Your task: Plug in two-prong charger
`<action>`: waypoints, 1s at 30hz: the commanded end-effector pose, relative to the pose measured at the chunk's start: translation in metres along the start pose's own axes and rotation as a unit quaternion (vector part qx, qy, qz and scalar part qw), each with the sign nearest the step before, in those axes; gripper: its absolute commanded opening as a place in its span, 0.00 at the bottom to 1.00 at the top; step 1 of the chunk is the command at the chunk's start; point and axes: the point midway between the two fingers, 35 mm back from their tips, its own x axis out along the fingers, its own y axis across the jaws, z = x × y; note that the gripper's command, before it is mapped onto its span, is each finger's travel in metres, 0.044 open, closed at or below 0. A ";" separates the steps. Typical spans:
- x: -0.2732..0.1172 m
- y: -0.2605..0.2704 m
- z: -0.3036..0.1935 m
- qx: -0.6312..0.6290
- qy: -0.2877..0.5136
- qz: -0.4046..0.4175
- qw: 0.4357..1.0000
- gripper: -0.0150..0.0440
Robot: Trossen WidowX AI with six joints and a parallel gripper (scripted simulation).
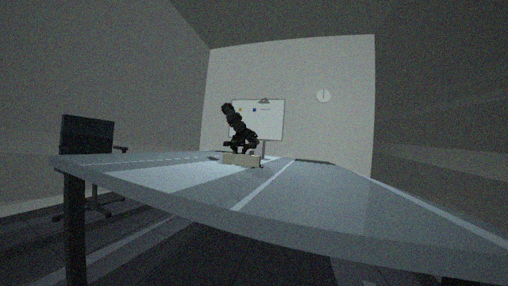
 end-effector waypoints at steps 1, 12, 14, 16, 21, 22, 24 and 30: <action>-0.001 -0.001 0.002 -0.002 -0.001 -0.001 1.000 0.25; -0.001 -0.001 0.005 -0.002 -0.001 -0.001 1.000 0.25; -0.001 -0.001 0.006 -0.001 -0.001 -0.001 1.000 0.25; -0.001 -0.001 0.007 -0.001 -0.001 -0.001 1.000 0.25; -0.001 -0.001 0.009 -0.001 -0.001 -0.001 1.000 0.25; -0.002 -0.001 0.009 -0.001 -0.001 -0.001 1.000 0.25; -0.002 -0.001 0.010 -0.001 -0.001 -0.001 1.000 0.25; -0.002 -0.001 0.013 -0.001 -0.001 -0.001 1.000 0.25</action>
